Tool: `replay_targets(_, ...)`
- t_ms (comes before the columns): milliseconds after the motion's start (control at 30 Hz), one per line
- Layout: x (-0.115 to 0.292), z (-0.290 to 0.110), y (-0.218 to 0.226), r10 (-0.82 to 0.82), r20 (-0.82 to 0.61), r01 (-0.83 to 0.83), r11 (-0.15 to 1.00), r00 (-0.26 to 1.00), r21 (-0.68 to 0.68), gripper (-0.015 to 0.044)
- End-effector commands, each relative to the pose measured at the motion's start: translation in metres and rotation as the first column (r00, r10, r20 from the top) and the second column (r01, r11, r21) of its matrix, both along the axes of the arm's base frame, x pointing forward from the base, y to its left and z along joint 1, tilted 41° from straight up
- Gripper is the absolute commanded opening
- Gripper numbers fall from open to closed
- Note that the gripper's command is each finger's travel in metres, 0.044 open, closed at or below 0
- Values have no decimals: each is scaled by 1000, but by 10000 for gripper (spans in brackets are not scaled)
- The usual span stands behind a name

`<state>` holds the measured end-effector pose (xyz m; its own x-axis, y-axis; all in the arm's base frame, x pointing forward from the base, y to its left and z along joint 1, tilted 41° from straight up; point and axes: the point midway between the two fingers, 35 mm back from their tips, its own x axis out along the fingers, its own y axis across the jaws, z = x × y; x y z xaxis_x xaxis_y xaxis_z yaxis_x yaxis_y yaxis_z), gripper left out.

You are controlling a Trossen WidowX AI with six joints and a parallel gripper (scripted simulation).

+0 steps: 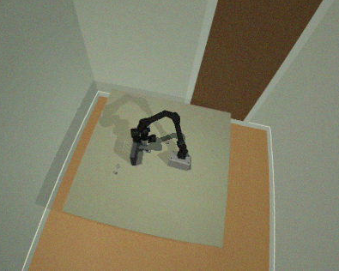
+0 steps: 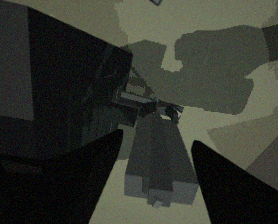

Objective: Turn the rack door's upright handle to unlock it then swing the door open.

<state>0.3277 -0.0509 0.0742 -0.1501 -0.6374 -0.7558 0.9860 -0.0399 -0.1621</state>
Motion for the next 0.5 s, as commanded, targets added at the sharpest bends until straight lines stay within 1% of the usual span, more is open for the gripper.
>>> replay_targets(0, 0, 1, 0, 142, -112, -139, 990, 984, 34, 283)
replay_targets(100, 0, 1, 0, 254, -199, -244, 967, 946, 74, 283)
replay_targets(233, 0, 1, 0, 397, -305, -372, 918, 866, 140, 283)
replay_targets(467, 0, 1, 0, 617, -448, -549, 785, 647, 287, 283)
